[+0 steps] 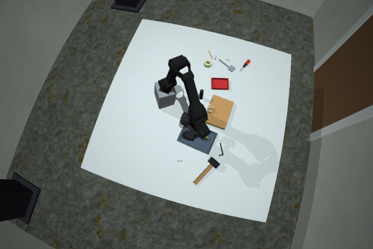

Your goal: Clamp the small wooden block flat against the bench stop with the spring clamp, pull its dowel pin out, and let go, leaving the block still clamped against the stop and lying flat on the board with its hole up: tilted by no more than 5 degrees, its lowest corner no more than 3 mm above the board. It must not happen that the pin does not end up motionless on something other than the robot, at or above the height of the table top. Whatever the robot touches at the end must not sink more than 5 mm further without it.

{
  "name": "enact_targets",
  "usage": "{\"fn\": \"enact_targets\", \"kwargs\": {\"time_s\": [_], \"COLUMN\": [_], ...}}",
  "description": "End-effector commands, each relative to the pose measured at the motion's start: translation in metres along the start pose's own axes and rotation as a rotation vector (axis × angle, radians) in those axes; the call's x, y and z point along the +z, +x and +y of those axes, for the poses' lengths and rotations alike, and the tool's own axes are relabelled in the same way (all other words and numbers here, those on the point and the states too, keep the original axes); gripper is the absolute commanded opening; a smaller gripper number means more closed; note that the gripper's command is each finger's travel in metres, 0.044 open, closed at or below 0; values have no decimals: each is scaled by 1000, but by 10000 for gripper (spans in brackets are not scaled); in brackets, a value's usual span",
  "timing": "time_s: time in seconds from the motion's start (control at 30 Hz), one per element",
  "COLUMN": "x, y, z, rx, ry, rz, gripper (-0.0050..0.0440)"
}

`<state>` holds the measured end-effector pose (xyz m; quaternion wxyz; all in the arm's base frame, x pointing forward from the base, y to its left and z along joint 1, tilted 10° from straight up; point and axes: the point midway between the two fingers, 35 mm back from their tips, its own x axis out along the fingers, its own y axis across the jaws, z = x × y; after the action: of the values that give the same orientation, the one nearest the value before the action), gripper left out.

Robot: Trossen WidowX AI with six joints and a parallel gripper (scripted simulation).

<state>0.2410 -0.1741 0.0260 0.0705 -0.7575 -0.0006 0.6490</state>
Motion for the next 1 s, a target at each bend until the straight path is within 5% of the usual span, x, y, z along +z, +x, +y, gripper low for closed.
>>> {"fn": "enact_targets", "kwargs": {"time_s": [0.0,0.77,0.97], "x": [3,6,6], "y": [15,74,76], "z": [-2,-4,-4], "rx": [-14,-14,-14], "ry": [7,7,7], "rz": [-16,-16,-16], "gripper": [440,440,440]}}
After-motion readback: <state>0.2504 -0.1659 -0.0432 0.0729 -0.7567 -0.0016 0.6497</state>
